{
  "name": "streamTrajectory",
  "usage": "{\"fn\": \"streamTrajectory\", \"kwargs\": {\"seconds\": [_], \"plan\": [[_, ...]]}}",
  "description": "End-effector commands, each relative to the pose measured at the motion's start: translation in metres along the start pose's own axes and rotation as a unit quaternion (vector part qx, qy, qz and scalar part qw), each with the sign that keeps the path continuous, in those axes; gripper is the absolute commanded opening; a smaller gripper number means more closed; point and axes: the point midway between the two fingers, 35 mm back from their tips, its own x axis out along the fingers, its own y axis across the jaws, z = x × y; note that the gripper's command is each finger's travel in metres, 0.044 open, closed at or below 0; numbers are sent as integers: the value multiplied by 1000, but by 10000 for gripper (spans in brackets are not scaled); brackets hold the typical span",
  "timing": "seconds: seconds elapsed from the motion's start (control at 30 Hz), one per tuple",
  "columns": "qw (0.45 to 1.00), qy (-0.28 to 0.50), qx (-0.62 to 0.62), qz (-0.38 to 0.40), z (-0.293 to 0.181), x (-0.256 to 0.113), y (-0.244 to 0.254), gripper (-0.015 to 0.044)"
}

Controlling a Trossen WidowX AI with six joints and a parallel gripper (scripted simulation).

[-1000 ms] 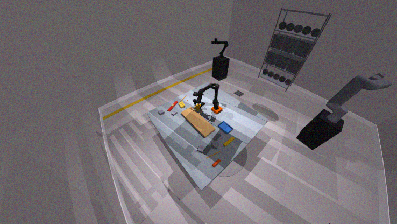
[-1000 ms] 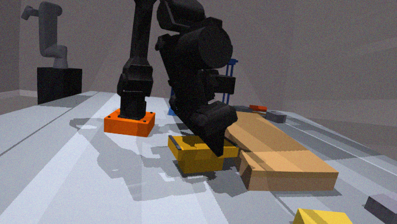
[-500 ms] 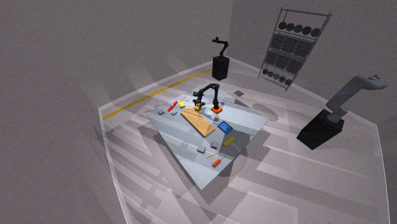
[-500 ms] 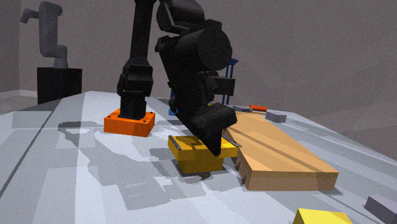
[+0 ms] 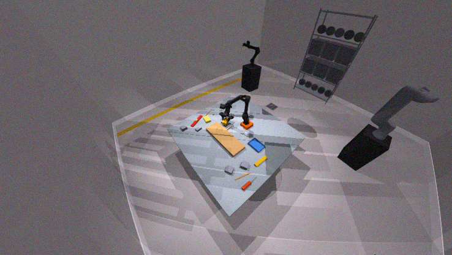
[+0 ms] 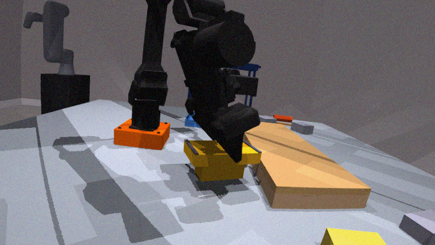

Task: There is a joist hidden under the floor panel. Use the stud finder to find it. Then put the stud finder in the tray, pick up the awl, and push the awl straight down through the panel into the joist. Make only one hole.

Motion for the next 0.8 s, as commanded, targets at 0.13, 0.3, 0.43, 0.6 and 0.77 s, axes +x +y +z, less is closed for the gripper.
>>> {"fn": "streamTrajectory", "kwargs": {"seconds": [0.13,0.3,0.43,0.6,0.77], "plan": [[1000,-1,-5,-6,8,-17,-2,0],[1000,-1,-5,-6,9,-17,-4,0],[1000,-1,-5,-6,9,-18,-15,0],[1000,-1,-6,-7,9,-18,-36,0],[1000,-1,-6,-7,9,-18,-43,0]]}}
